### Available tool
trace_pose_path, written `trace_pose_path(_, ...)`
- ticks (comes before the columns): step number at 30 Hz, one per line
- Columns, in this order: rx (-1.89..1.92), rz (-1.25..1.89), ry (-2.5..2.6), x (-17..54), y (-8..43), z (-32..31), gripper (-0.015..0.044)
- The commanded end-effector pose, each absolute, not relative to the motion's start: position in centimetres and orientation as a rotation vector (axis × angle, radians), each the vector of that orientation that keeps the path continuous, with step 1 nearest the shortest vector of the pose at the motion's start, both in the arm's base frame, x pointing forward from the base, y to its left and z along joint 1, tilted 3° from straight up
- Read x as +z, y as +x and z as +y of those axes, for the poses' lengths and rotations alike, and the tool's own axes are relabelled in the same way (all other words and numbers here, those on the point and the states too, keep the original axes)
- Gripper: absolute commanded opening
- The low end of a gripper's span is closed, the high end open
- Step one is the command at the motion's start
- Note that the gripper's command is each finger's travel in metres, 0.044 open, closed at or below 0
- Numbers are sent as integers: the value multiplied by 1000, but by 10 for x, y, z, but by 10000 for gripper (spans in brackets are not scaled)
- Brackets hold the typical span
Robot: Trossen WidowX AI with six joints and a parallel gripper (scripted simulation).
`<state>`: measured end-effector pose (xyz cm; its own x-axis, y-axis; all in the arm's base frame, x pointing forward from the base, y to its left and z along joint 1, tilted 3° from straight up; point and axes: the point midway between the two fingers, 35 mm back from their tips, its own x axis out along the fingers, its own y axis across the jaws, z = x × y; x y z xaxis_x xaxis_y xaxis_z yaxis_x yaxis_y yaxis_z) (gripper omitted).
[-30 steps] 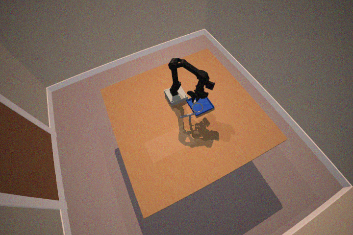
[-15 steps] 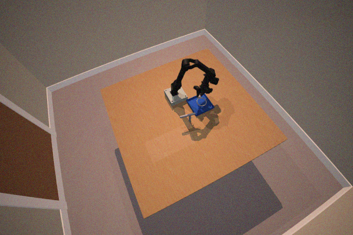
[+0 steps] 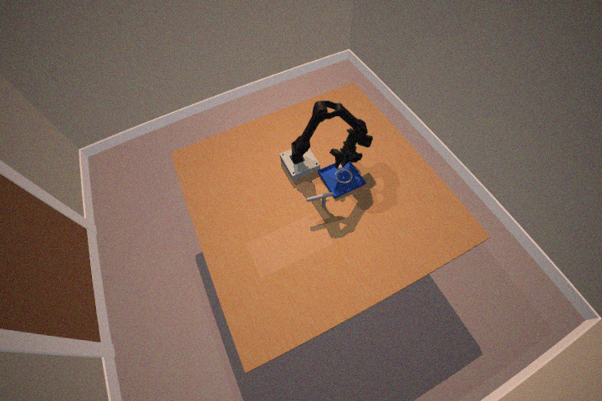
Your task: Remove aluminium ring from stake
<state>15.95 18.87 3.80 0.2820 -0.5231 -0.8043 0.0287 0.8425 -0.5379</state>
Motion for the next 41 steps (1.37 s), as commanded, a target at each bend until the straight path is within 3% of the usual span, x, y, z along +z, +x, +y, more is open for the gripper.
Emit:
trace_pose_path(1, -388, 1240, -469, 39, 160, 189, 157)
trace_pose_path(12, -382, 1240, -476, 49, 160, 189, 440)
trace_pose_path(18, -326, 1241, -531, 135, 155, 182, 440)
trace_pose_path(41, -328, 1245, -524, 133, 155, 182, 440)
